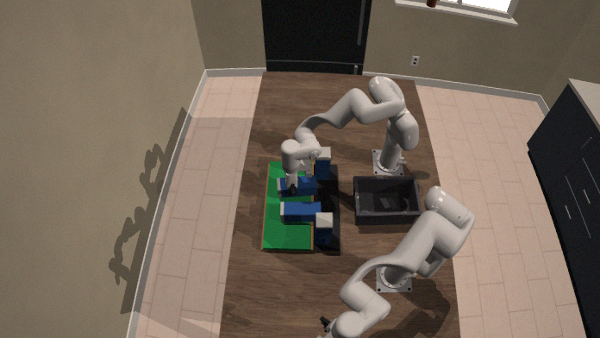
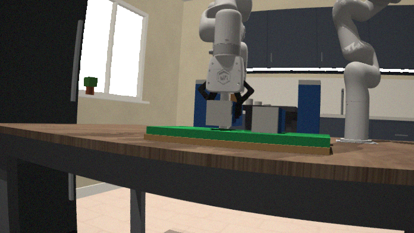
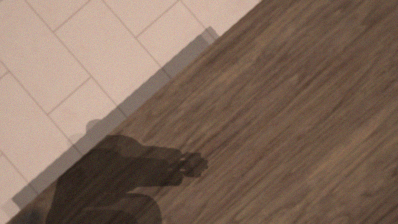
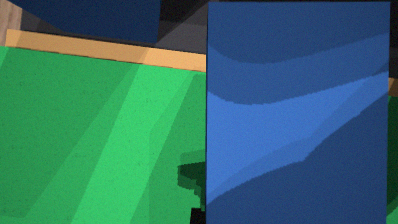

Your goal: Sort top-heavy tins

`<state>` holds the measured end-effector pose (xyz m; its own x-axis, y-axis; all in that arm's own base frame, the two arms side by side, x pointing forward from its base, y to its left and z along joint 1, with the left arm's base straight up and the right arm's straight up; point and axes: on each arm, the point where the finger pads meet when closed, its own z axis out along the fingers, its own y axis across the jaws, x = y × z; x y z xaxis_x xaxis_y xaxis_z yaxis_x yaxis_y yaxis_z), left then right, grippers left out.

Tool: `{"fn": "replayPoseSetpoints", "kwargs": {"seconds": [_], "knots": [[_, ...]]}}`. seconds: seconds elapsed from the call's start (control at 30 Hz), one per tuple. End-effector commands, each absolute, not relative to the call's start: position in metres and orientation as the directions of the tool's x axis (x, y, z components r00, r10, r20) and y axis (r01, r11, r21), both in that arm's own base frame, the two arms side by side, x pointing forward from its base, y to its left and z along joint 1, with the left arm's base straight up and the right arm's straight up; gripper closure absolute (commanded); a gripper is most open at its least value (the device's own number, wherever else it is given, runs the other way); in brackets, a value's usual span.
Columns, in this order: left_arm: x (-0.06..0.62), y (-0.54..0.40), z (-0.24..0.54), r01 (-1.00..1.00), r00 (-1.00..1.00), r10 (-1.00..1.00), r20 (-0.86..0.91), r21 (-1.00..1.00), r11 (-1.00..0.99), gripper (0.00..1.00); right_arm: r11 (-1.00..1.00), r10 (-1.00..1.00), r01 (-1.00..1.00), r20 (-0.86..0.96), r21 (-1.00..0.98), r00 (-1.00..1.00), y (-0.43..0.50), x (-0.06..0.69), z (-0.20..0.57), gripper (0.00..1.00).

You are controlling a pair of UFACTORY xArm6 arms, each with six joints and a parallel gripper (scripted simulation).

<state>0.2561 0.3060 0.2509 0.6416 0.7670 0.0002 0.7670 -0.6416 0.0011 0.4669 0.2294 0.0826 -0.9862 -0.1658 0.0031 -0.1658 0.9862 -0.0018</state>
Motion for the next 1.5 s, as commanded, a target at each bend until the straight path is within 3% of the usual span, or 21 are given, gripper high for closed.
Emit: {"fn": "replayPoseSetpoints", "kwargs": {"seconds": [0.0,1.47], "knots": [[0.2567,0.3067,0.2524,0.767,0.642,0.767,0.004,0.001,-0.642,0.00,0.993,-0.114,-0.114,-0.002,-0.001,-0.993,0.2296,0.4762,0.0851,1.00],[0.2567,0.3067,0.2524,0.767,0.642,0.767,0.004,0.001,-0.642,0.00,0.999,-0.053,-0.053,-0.003,-0.002,-0.999,0.2283,0.4844,0.0755,1.00]]}}
